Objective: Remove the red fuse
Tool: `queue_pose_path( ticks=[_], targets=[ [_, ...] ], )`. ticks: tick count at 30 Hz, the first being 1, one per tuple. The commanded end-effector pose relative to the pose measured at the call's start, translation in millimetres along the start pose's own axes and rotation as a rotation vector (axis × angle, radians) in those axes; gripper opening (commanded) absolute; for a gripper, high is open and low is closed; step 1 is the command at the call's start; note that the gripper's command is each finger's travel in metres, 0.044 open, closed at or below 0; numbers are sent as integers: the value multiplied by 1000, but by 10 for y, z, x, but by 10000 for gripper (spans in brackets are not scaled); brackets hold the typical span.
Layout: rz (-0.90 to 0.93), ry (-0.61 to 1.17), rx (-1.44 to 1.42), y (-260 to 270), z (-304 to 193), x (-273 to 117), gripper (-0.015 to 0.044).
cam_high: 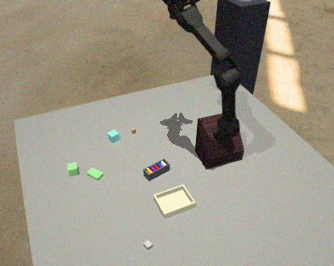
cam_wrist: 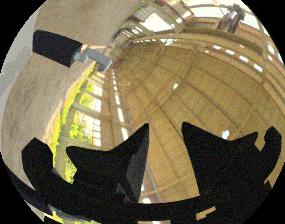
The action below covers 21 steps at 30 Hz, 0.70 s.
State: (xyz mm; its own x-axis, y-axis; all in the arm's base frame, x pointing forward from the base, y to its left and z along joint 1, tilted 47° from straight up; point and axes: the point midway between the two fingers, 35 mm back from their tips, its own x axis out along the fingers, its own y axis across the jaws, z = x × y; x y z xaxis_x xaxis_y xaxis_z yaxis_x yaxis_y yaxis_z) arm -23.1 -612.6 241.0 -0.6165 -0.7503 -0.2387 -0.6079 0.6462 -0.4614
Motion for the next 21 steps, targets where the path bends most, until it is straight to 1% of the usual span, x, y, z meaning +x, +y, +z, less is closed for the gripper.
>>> queue_pose_path(
  ticks=[1,4,8,12,16,21],
  targets=[
    [-2,-5,4,-5,17,-8,146],
    [-35,-78,57,-79,271,-141,67],
    [-78,-261,181,-192,857,-505,66],
    [-72,-447,308,-226,1378,-887,66],
    [-14,-637,439,-190,1851,-1296,66],
    [93,-807,555,-91,2260,-1733,66]
  ],
)
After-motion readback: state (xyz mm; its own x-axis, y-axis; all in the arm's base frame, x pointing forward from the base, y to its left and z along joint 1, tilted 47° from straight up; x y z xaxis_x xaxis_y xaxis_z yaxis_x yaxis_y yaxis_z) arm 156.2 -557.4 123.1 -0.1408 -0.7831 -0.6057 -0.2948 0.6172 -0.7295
